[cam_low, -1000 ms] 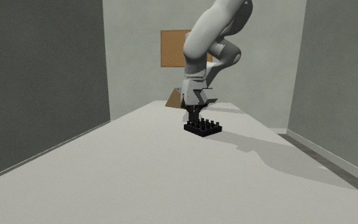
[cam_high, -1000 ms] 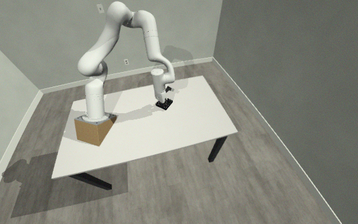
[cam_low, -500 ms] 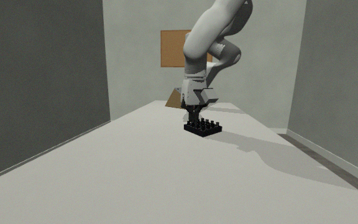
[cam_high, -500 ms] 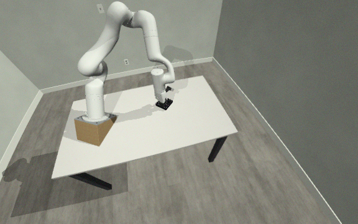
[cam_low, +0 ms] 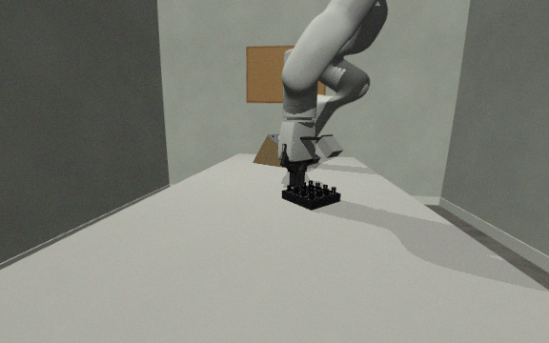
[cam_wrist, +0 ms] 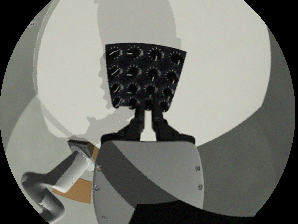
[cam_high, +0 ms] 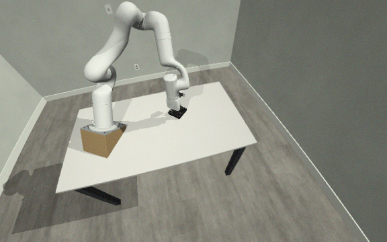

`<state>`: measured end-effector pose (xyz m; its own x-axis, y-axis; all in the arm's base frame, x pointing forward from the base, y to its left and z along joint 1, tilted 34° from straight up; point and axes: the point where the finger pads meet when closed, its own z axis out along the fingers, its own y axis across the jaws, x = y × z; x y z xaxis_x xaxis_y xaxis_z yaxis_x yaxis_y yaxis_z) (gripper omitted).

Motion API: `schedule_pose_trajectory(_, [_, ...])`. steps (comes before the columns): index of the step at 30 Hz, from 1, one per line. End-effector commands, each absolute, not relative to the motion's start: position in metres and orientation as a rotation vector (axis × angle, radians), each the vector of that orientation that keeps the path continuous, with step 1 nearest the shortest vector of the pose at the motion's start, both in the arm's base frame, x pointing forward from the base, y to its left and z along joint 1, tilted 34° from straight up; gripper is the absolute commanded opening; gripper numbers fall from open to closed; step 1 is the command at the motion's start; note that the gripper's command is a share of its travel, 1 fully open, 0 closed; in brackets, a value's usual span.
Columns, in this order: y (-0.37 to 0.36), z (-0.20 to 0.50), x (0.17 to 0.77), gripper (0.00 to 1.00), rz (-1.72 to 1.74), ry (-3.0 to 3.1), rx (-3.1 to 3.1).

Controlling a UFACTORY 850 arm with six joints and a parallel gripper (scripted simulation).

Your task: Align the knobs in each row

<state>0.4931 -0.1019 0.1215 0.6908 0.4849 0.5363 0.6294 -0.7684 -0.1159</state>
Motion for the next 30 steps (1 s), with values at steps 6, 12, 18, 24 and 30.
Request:
schedule_pose_trajectory(6, [-0.1024,0.122,0.4935,0.08,-0.756,-1.075,-2.571])
schedule_pose_trajectory(12, [-0.1024,0.122,0.4935,0.08,-0.758,-1.086,-2.568])
schedule_pose_trajectory(18, [-0.1024,0.122,0.4935,0.08,-0.758,-1.086,-2.568])
schedule_pose_trajectory(24, [-0.1024,0.122,0.4935,0.19,-0.758,-1.086,-2.568])
schedule_pose_trajectory(30, [-0.1024,0.122,0.4935,0.19,-0.758,-1.086,-2.568])
